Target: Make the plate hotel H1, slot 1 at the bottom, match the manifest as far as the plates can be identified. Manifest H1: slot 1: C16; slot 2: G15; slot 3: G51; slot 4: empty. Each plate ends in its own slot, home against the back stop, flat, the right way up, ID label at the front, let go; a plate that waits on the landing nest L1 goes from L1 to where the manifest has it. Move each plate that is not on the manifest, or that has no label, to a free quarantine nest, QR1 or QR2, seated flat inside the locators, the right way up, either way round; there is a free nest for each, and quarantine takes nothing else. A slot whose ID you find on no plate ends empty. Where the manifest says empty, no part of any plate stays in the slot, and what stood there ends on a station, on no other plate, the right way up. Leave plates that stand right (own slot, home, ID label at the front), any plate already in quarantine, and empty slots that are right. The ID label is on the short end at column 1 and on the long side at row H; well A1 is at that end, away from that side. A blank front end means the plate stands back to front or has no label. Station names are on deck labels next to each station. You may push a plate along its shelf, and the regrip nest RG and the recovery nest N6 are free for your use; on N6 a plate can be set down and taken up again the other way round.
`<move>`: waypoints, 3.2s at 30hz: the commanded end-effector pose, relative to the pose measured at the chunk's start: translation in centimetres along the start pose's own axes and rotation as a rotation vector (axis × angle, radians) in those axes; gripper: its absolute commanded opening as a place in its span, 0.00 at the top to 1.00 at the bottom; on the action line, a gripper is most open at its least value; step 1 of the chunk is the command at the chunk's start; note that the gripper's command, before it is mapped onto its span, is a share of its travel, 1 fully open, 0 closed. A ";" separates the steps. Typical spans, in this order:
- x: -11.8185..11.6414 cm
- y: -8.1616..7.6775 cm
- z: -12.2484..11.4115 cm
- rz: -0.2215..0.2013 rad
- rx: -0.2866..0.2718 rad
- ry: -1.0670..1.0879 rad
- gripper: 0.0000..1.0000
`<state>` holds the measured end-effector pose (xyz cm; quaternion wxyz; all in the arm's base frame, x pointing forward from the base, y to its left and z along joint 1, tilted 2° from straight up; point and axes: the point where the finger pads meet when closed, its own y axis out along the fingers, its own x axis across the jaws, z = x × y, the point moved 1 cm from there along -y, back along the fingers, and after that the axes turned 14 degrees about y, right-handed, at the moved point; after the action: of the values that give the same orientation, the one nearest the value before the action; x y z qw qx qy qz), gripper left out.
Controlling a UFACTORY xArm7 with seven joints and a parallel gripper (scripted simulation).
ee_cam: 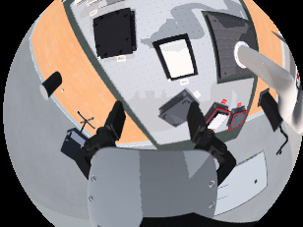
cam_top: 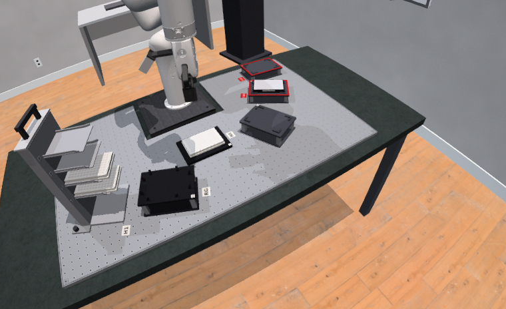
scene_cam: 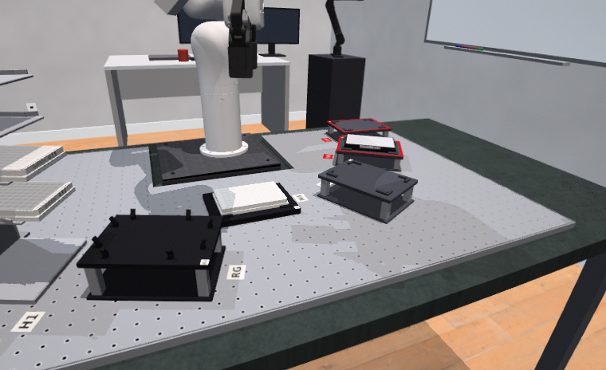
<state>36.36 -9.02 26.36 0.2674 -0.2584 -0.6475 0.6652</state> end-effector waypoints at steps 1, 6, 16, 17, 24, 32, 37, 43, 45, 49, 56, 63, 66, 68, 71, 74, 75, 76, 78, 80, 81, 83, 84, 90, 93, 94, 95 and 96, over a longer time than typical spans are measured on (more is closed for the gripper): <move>-2.6 -0.1 -0.6 -0.003 -0.001 0.008 0.00; -5.1 0.0 -0.9 -0.003 -0.001 0.008 0.00; -9.0 0.0 -1.5 -0.003 -0.001 0.008 0.00; -9.5 0.0 -1.6 -0.003 -0.001 0.008 0.00; -12.5 0.0 -2.1 -0.003 -0.001 0.008 0.00; -13.4 0.0 -2.2 -0.002 -0.001 0.008 0.00; -13.4 0.0 -2.2 -0.002 -0.001 0.008 0.00; -13.4 0.1 -2.2 -0.002 -0.001 0.008 0.00; -13.4 0.5 -2.2 -0.002 -0.001 0.008 0.00; -13.4 1.1 -2.2 -0.002 -0.001 0.008 0.00; -13.4 2.3 -2.2 -0.002 -0.001 0.008 0.00; -13.4 3.1 -2.2 -0.002 -0.001 0.008 0.00; -13.4 3.6 -2.2 -0.002 -0.001 0.008 0.00; -13.4 4.0 -2.2 -0.002 -0.001 0.008 0.00; -13.4 4.5 -2.2 -0.002 -0.001 0.008 0.00; -13.4 5.0 -2.2 -0.002 -0.001 0.008 0.00; -13.4 5.0 -2.2 -0.002 -0.001 0.008 0.00; -13.4 5.0 -2.2 -0.002 -0.001 0.008 0.00; -13.4 5.3 -2.2 -0.002 -0.001 0.008 0.00; -13.4 5.6 -2.2 -0.002 -0.001 0.008 0.00; -13.4 5.8 -2.2 -0.002 -0.001 0.008 0.00; -13.4 6.1 -2.2 -0.002 -0.001 0.008 0.00; -13.4 6.3 -2.2 -0.002 -0.001 0.008 0.00; -13.4 7.3 -2.2 -0.002 -0.001 0.008 0.00; -13.4 7.5 -2.2 -0.002 -0.001 0.008 0.00; -13.4 7.6 -2.2 -0.002 -0.001 0.008 0.00; -13.4 7.8 -2.2 -0.002 -0.001 0.008 0.00; -13.4 7.8 -2.2 -0.002 -0.001 0.008 0.00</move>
<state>47.29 -16.74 18.64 0.2722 -0.2591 -0.6469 0.6636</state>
